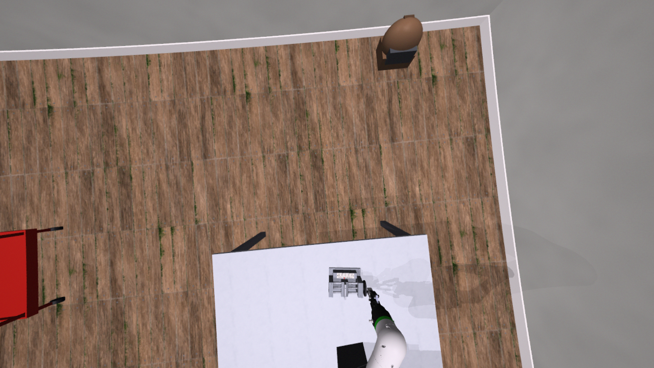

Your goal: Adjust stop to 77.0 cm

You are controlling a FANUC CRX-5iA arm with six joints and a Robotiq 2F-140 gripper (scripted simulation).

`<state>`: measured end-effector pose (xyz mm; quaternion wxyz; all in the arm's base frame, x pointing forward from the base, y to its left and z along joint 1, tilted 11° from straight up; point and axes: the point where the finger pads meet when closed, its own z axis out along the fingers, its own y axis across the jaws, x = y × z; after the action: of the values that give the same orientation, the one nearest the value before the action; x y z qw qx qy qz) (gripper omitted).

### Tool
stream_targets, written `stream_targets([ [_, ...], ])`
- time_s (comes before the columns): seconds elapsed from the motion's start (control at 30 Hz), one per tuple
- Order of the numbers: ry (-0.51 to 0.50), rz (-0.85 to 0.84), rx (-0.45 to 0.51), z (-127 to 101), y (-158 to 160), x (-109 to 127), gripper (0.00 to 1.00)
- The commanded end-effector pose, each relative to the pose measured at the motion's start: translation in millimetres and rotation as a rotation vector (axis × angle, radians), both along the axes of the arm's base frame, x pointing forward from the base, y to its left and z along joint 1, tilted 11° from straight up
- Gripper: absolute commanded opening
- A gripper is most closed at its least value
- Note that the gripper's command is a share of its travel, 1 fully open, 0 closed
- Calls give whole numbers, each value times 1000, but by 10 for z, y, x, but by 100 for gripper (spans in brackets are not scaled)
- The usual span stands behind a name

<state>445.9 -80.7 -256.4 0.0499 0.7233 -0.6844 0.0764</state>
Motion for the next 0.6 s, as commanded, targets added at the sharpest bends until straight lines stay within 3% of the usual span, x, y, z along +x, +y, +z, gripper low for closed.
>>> stream_targets([
  [0.0, -3, 0, -1, 35, 5, -14, 4],
  [0.57, -3, 0, -1, 158, 25, -29, 4],
])
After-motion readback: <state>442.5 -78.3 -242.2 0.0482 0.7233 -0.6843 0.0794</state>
